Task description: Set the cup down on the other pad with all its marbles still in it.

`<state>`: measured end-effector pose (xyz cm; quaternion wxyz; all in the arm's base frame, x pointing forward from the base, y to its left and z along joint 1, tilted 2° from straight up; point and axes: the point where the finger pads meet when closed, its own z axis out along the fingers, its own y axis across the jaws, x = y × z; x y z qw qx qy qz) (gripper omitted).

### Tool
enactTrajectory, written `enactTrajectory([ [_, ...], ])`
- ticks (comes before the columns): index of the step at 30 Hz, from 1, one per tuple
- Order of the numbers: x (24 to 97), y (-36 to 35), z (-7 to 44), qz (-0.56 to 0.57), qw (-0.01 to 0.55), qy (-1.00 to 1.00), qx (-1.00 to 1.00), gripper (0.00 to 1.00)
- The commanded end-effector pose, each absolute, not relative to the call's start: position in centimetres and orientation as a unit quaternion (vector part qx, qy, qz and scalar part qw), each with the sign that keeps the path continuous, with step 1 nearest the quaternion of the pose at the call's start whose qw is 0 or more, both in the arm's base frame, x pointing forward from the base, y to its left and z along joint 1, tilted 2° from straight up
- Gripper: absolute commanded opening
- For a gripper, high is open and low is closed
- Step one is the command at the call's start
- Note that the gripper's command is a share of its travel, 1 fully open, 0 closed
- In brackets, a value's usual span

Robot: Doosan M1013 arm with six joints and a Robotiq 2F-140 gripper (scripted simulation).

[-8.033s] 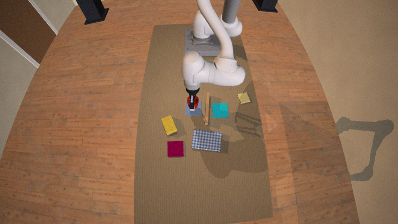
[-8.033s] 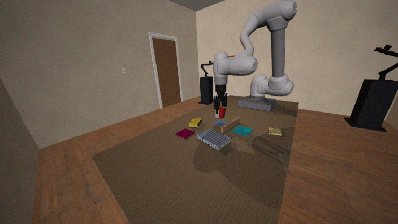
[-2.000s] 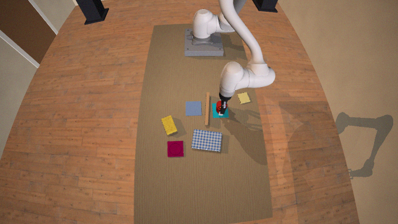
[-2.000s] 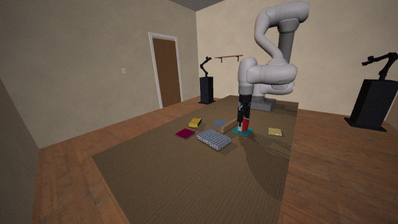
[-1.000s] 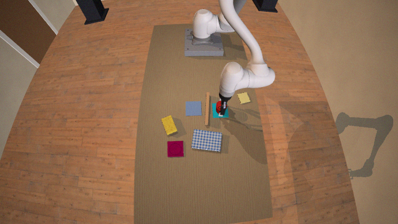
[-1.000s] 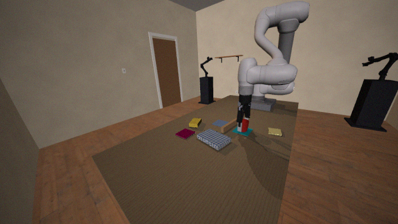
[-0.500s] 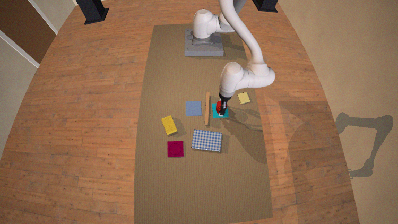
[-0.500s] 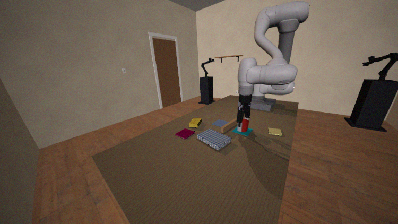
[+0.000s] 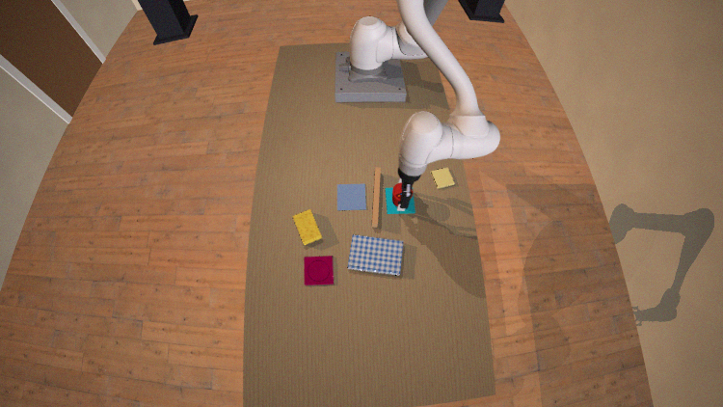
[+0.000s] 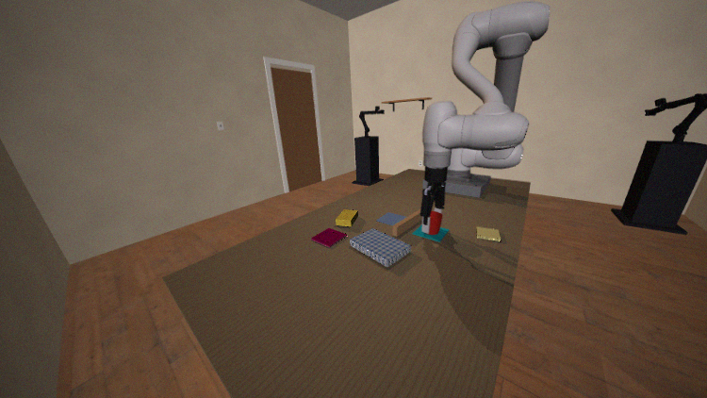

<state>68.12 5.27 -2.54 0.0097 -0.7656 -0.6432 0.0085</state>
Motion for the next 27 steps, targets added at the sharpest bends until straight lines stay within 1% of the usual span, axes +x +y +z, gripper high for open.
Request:
enactTrajectory([
  [1,68.1,5.6,-2.0,0.008,0.01,-0.643,-0.766,0.59],
  [16,68.2,5.6,3.0,0.008,0.01,-0.643,-0.766,0.59],
  [27,68.3,5.6,5.4,0.008,0.01,-0.643,-0.766,0.59],
])
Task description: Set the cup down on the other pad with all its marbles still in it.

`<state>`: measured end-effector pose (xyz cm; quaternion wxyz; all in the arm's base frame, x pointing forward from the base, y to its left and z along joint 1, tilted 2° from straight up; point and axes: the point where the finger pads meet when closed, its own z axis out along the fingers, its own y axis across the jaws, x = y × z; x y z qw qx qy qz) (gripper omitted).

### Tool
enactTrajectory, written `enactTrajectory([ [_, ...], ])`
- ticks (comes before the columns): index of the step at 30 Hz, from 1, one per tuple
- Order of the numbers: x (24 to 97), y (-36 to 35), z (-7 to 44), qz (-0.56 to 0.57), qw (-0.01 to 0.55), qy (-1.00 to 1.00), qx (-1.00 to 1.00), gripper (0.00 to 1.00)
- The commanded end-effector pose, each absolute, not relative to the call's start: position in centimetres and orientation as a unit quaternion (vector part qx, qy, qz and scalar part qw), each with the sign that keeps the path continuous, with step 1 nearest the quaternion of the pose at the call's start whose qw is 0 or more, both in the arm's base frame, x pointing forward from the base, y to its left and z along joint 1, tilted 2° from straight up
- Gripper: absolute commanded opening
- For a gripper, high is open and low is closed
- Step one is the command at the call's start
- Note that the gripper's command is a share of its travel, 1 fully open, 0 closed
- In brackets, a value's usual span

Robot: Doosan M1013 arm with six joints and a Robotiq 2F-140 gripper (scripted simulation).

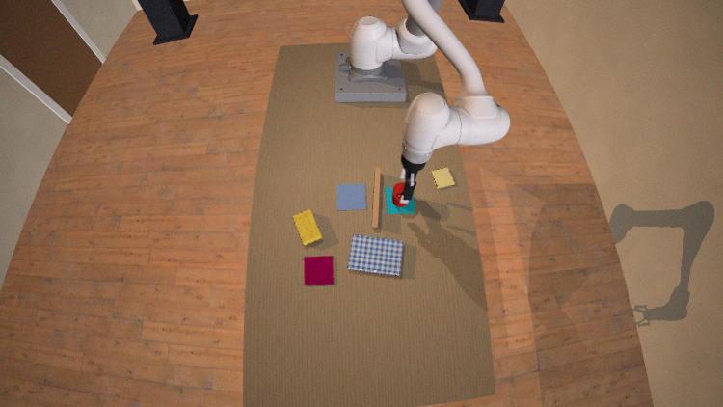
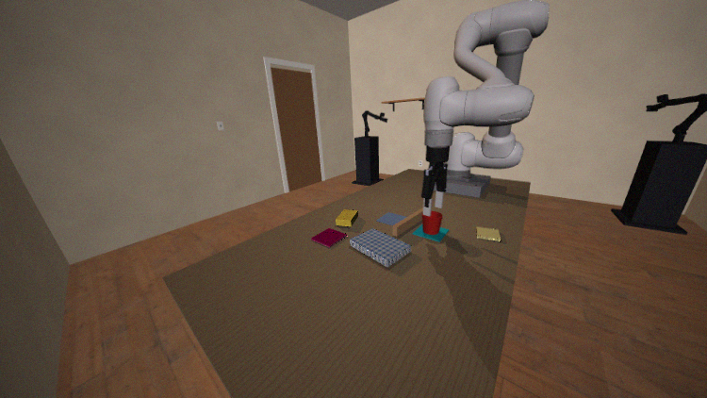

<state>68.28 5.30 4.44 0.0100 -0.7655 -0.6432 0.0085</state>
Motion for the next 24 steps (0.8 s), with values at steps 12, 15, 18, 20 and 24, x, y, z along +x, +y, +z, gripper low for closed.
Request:
enactTrajectory([
  [12,68.31,5.59,5.94,0.008,0.01,-0.643,-0.766,0.59],
  [15,68.31,5.59,5.94,0.008,0.01,-0.643,-0.766,0.59],
  [18,68.31,5.59,5.94,0.008,0.01,-0.643,-0.766,0.59],
  [20,68.31,5.59,5.94,0.008,0.01,-0.643,-0.766,0.59],
  [24,68.31,5.59,5.94,0.008,0.01,-0.643,-0.766,0.59],
])
